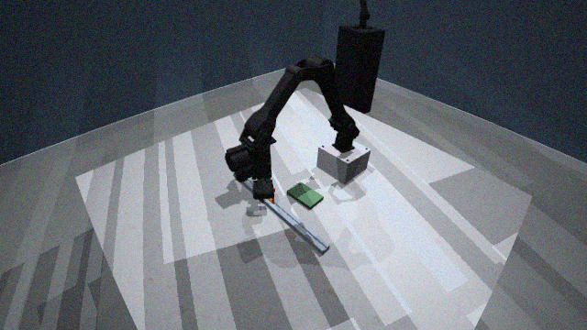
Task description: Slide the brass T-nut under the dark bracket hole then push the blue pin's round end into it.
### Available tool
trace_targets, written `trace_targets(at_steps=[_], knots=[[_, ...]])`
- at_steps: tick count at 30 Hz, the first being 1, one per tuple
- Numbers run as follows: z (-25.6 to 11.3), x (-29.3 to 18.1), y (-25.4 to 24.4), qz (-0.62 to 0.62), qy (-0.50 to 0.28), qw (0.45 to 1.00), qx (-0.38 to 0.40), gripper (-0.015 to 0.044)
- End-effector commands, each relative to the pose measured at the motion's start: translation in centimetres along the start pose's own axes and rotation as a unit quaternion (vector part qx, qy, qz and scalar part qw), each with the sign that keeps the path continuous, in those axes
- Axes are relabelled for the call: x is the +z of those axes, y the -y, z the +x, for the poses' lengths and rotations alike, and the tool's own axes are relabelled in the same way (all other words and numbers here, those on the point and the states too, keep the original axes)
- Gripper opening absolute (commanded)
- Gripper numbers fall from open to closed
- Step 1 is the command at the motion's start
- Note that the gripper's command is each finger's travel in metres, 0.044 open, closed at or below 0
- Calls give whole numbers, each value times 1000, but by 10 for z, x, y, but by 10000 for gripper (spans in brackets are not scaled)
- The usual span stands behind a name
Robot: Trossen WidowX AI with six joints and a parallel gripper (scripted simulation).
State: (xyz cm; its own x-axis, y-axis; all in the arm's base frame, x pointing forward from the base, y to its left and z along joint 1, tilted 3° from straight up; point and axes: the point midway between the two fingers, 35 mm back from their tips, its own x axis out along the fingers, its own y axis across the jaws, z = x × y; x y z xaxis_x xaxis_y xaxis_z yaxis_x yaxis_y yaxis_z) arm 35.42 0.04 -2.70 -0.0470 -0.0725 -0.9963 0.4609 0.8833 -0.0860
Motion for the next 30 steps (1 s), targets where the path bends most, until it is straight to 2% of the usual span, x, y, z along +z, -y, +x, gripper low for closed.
trace_targets(at_steps=[1, 17, 26, 30], knots=[[1, 0, 0, 1, -6, 1000, -7, -150], [0, 0, 0, 0, -5, 1000, -3, -150], [0, 0, 0, 0, -6, 1000, -4, 86], [0, 0, 0, 0, -6, 1000, -4, 90]])
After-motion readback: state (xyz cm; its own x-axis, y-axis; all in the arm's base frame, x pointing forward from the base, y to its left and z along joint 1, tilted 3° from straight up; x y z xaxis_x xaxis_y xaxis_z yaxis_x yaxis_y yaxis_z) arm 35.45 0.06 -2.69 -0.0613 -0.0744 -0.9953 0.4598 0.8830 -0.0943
